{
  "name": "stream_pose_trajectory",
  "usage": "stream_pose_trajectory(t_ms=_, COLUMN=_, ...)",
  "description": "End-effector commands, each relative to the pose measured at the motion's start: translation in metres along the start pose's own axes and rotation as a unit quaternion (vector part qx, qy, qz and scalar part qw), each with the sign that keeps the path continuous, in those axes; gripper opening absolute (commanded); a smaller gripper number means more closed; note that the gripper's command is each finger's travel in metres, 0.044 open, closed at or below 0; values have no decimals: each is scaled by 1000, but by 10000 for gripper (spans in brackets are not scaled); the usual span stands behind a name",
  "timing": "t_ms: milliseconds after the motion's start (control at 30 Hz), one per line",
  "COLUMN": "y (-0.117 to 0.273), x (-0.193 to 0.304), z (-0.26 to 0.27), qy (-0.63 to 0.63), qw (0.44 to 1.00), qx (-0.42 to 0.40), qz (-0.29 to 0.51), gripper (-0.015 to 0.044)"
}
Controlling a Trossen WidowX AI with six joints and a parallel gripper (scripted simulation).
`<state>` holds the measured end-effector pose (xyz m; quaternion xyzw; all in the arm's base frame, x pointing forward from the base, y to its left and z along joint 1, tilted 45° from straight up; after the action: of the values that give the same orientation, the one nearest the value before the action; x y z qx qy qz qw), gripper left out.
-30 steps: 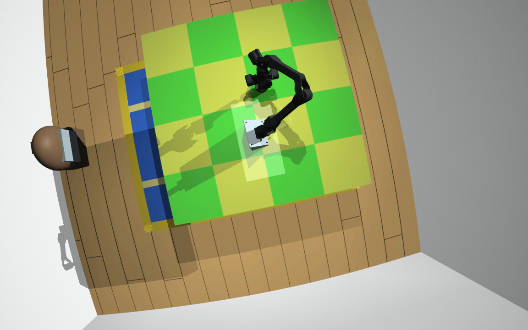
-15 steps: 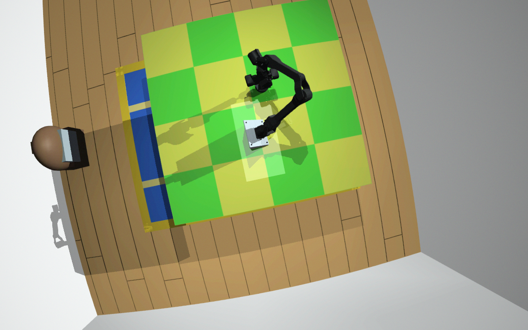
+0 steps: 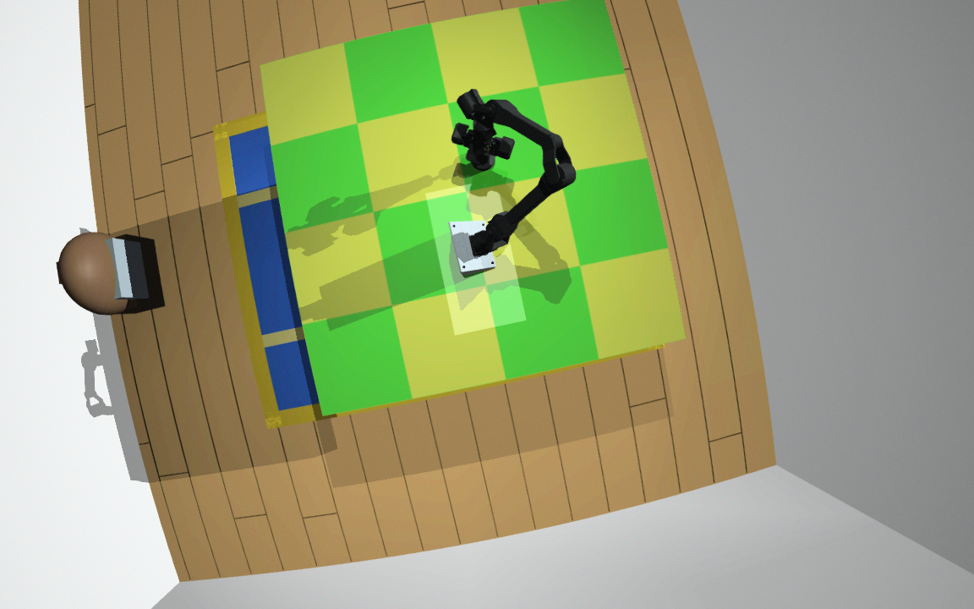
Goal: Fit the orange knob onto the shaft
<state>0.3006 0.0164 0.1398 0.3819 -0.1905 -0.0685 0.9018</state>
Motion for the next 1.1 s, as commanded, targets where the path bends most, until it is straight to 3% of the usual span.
stream_pose_trajectory(t_ms=0, y=1, x=4, z=-1, qy=-138, qw=990, qx=3, qz=3, gripper=0)
stream_pose_trajectory(t_ms=267, y=1, x=4, z=-1, qy=-388, qw=921, qx=3, qz=3, gripper=0)
stream_pose_trajectory(t_ms=500, y=2, x=2, z=-1, qy=-590, qw=807, qx=4, qz=2, gripper=0)
stream_pose_trajectory(t_ms=767, y=2, x=0, z=-1, qy=-788, qw=616, qx=4, qz=1, gripper=0)
stream_pose_trajectory(t_ms=1067, y=-1, x=-2, z=0, qy=-939, qw=343, qx=4, qz=-1, gripper=0)
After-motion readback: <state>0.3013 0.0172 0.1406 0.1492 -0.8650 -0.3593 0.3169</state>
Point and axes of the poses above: the point midway between the two fingers, 35 mm back from their tips, its own y axis back along the fingers, its own z axis across the jaws, x = y × z, the point moved 8 cm from there along y, back along the fingers, and after that the axes turned 8 degrees about y, right-handed, at the moved point
